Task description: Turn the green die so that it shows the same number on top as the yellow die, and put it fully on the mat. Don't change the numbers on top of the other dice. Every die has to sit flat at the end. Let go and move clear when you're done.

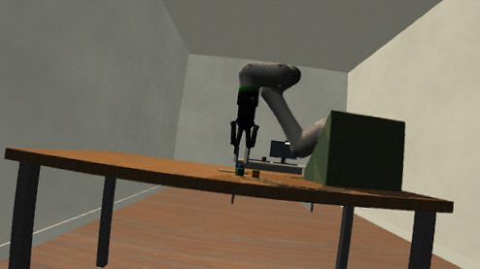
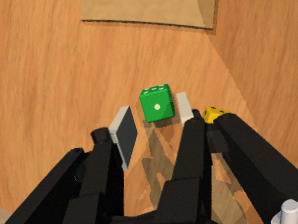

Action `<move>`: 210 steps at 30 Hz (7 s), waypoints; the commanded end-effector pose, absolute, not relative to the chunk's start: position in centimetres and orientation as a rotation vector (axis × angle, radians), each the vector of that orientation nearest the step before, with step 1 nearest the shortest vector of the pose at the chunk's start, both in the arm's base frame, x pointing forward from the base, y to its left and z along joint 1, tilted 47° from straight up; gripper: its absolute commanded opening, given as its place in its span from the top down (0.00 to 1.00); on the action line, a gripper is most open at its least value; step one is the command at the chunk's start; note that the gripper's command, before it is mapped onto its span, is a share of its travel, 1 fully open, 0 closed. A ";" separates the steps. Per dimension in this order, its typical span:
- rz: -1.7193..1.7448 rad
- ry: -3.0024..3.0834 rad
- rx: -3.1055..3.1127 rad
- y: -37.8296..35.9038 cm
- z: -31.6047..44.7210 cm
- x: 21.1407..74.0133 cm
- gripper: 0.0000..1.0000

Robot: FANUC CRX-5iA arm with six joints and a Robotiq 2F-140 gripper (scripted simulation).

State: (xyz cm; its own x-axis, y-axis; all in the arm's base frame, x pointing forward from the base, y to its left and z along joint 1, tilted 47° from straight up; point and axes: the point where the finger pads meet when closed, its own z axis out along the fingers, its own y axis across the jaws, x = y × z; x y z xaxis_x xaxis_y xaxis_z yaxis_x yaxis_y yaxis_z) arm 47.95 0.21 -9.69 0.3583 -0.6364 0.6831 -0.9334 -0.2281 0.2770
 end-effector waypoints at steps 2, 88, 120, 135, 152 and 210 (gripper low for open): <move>0.575 -1.360 1.961 -0.2 -10.1 48.0 0.72; 0.575 -1.360 1.961 -3.3 -13.0 47.9 0.72; 0.575 -1.360 1.961 -3.4 -13.0 47.9 0.72; 0.575 -1.360 1.961 -3.4 -13.0 47.9 0.84; 0.575 -1.360 1.961 -3.4 -13.0 47.9 0.84; 0.757 -1.776 1.690 2.0 -4.2 49.0 0.84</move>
